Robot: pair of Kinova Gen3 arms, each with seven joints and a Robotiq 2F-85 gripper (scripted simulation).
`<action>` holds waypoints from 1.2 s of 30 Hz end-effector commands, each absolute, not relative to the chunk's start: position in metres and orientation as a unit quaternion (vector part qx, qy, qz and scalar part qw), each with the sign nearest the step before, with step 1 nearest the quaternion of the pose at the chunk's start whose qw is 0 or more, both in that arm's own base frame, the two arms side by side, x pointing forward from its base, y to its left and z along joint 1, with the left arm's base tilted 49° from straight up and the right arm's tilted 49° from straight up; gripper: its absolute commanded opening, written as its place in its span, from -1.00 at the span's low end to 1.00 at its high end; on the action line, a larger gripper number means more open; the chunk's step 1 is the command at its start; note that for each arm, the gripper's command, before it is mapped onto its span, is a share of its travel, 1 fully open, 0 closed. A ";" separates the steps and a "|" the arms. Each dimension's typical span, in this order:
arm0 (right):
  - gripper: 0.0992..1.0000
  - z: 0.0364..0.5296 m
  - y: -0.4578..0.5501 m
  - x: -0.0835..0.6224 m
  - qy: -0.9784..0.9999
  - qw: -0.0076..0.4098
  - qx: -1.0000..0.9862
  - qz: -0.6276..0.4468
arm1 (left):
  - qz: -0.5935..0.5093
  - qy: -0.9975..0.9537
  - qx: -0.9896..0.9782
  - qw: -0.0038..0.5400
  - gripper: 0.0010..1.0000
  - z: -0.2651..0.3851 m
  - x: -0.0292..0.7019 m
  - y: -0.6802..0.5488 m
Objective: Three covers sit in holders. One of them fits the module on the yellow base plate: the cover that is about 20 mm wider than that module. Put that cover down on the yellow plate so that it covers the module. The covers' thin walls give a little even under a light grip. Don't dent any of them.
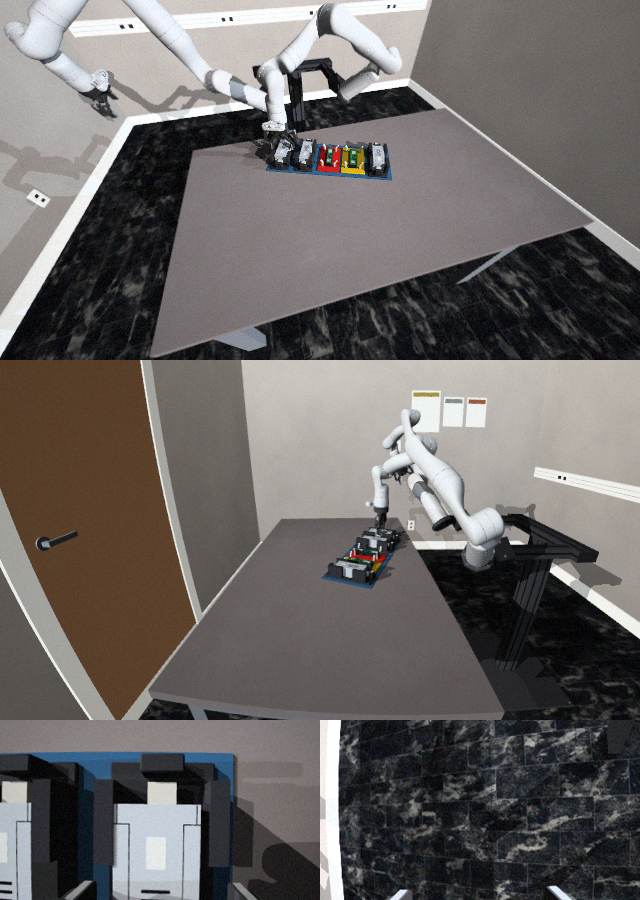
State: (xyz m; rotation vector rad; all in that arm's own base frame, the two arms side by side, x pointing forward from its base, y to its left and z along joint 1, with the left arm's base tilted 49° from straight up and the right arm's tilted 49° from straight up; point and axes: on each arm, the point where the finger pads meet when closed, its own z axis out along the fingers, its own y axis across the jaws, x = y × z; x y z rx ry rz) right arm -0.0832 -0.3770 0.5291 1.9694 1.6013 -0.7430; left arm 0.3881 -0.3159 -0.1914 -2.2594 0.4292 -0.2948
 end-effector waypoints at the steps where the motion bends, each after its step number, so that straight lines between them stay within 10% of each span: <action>1: 1.00 0.530 -0.377 -0.084 0.586 0.246 0.722 -0.273 | -0.116 0.172 -0.893 0.400 1.00 -0.193 0.390 -0.314; 36: 1.00 0.530 -0.377 -0.084 0.586 0.246 0.722 -0.273 | -0.116 0.172 -0.893 0.400 1.00 -0.199 0.393 -0.308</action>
